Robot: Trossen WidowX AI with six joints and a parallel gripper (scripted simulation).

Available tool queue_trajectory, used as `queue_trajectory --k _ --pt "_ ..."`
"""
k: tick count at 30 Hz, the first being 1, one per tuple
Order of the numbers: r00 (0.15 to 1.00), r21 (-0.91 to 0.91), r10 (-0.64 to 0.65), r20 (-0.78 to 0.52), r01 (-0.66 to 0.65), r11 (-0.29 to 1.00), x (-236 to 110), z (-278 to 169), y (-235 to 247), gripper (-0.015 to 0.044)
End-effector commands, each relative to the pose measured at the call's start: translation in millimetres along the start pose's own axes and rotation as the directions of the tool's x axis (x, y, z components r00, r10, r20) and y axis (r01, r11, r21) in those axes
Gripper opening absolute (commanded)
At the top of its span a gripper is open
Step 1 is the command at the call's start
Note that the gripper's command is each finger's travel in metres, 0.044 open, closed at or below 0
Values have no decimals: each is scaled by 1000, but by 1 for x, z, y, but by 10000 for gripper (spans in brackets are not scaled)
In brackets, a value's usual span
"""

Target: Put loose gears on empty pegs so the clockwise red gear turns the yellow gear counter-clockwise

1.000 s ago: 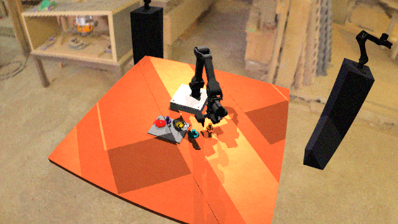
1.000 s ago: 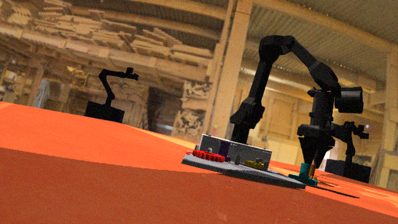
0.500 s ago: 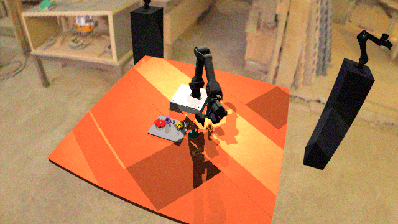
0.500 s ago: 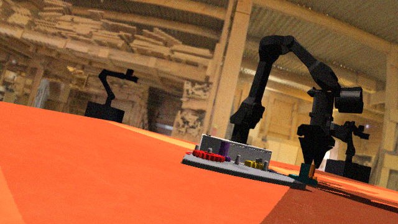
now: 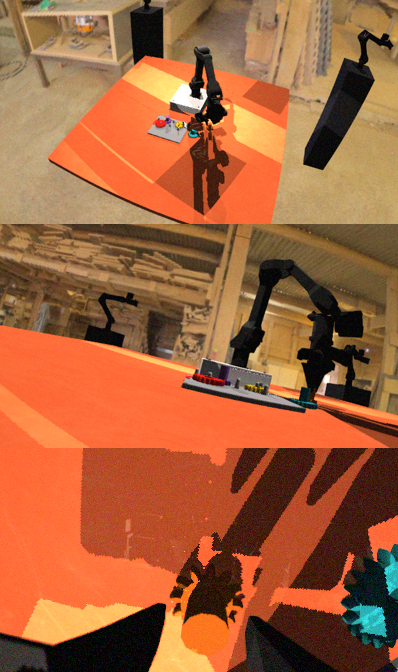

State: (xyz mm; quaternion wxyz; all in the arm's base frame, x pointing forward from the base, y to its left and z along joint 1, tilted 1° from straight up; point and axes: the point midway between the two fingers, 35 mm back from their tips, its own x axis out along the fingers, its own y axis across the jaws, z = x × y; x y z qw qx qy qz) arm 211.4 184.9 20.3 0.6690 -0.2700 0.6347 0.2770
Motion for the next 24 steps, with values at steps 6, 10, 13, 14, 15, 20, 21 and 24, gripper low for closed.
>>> queue_trajectory --k 6,10,13,14,15,20,21,24 --pt "1000 -4 1 -7 -1 1000 2 -2 0 46" --pt "1000 -4 1 -7 -1 1000 2 -2 0 0" --pt "1000 -3 1 -7 -1 1000 -3 0 0 0" --pt "1000 -3 1 -7 -1 1000 -6 1 0 0" --pt "1000 -3 1 -7 -1 1000 -8 2 0 0" --pt "1000 -3 1 -6 -1 1000 -19 5 0 0" --pt "1000 -3 1 -6 -1 1000 -21 5 0 0" --pt "1000 -3 1 -6 -1 1000 -28 7 -1 0"
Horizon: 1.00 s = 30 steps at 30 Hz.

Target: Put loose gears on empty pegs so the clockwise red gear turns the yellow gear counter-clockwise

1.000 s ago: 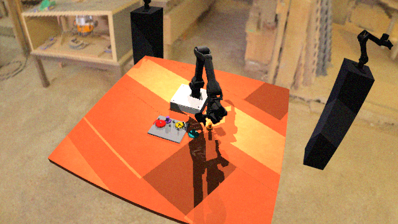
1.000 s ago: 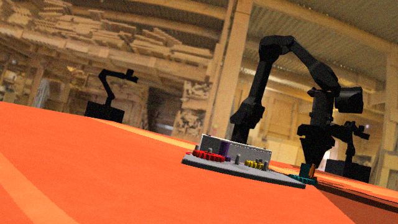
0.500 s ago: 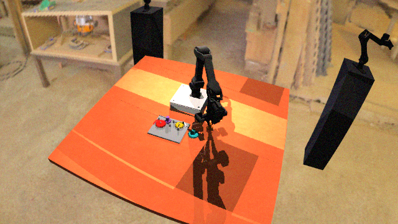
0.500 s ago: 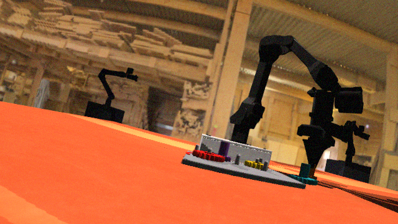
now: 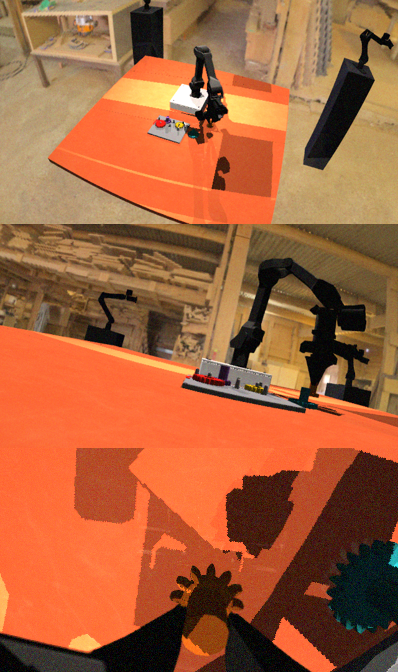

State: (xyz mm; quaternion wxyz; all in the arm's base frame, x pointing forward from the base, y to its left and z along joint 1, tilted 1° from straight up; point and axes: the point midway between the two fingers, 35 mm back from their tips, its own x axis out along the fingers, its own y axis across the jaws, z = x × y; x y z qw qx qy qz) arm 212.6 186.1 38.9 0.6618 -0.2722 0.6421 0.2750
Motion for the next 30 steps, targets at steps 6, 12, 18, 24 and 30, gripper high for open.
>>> queue_trajectory --k 6,12,18,24,30 --pt "1000 -4 -1 15 1 1000 -24 6 -1 0" --pt "1000 -4 -1 16 1 1000 -38 8 -1 0" --pt "1000 -4 -1 16 1 1000 -52 8 -1 0" --pt "1000 -4 -1 16 1 1000 -67 8 -1 0" --pt "1000 -4 -1 16 1 1000 -81 7 -1 0"
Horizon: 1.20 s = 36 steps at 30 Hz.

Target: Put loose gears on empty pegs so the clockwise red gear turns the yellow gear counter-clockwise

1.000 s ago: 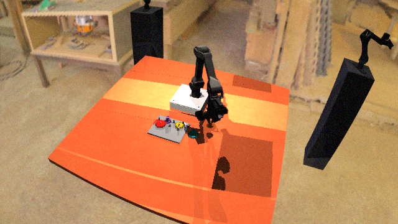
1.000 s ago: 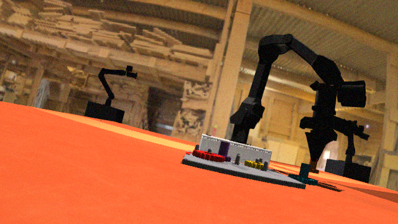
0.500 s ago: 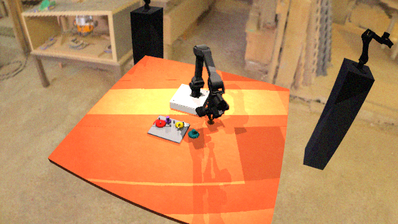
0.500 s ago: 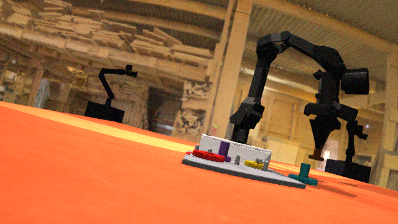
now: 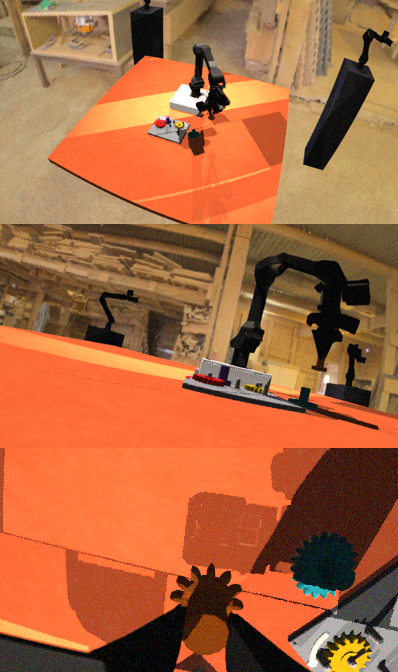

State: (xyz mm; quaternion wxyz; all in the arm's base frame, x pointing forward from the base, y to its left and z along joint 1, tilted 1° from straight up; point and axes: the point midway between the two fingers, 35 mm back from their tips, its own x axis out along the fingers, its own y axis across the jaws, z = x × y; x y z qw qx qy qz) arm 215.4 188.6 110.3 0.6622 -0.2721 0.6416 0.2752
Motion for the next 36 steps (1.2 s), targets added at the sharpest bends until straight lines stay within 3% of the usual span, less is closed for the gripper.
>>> queue_trajectory --k 1,18,36 --pt "1000 -3 -1 15 1 1000 -13 1 0 0" --pt "1000 -3 -1 14 1 1000 -52 -7 0 0" --pt "1000 -3 -4 13 4 1000 -41 -11 -31 0"
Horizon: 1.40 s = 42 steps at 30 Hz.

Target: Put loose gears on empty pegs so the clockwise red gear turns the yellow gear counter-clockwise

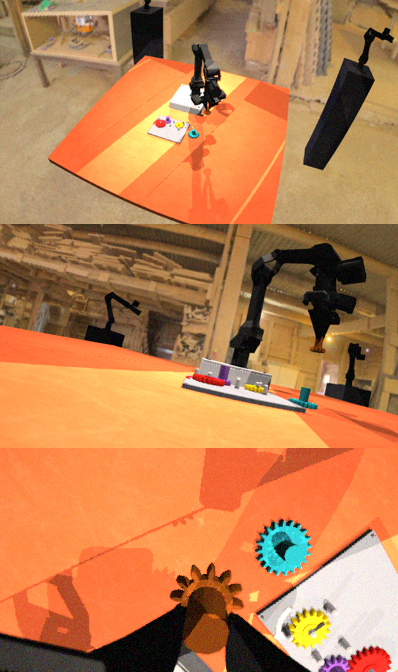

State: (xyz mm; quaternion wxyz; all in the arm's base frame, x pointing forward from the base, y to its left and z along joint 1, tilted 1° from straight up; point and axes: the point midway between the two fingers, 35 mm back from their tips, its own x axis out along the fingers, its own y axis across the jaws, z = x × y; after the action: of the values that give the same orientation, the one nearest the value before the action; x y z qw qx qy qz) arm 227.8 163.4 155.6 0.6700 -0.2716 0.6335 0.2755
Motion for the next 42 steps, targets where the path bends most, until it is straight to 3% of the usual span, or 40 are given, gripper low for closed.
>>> queue_trajectory --k 1,42 --pt "1000 -3 4 -9 -4 1000 5 -4 -6 0" --pt "1000 -3 -5 -12 5 1000 36 -36 -83 0"
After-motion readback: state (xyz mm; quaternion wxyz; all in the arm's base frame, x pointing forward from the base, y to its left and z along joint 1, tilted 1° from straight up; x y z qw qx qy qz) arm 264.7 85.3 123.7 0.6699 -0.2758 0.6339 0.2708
